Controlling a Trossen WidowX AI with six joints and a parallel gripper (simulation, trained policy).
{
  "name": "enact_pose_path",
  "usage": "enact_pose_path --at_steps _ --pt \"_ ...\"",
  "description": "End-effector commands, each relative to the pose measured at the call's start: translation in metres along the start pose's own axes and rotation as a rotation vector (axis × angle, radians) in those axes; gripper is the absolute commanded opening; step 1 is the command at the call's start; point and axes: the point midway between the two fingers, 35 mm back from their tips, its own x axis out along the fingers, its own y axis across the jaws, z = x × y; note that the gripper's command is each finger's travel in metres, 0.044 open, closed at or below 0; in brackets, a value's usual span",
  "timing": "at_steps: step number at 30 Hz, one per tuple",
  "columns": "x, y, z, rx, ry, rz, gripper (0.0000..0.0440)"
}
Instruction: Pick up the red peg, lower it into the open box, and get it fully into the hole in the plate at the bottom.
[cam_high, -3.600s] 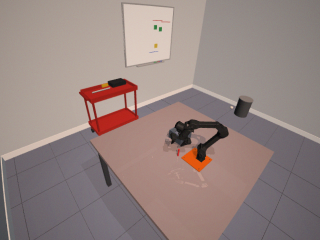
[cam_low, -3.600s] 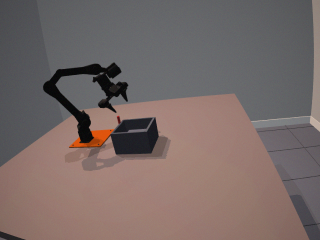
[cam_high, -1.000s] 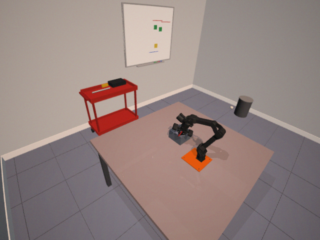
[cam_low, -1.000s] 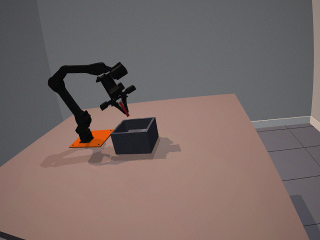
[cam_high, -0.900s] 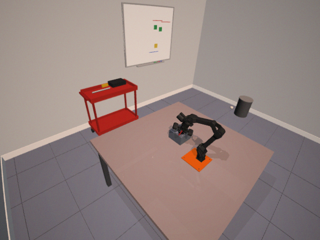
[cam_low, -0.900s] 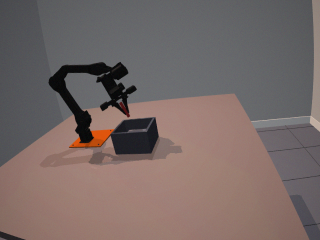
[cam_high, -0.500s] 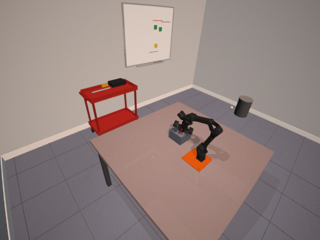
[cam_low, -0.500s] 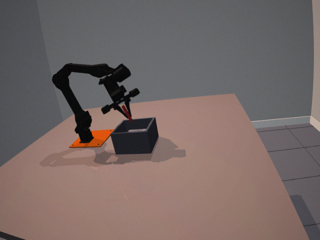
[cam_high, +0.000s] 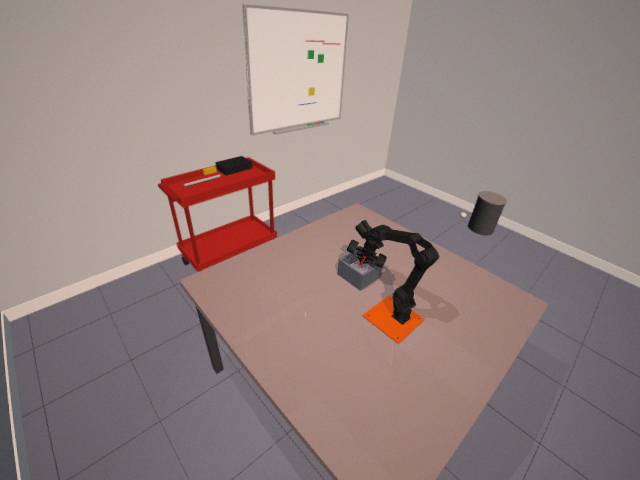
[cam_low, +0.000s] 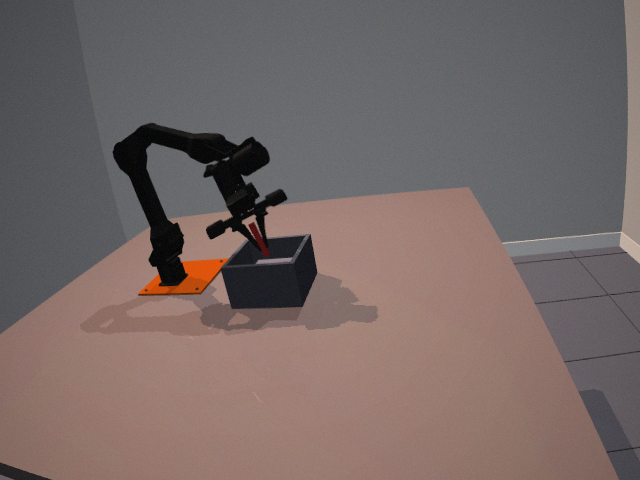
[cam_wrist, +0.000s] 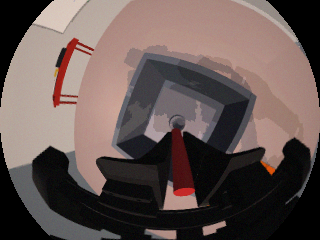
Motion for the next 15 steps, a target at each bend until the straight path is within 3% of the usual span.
enact_pose_path --at_steps 1,9,15 --pt "0.007 0.001 0.004 0.001 0.013 -0.005 0.0014" --pt "0.028 -0.002 0.004 -0.016 0.046 -0.054 0.0015" --pt "0.038 -0.004 0.006 -0.052 0.064 -0.087 0.0140"
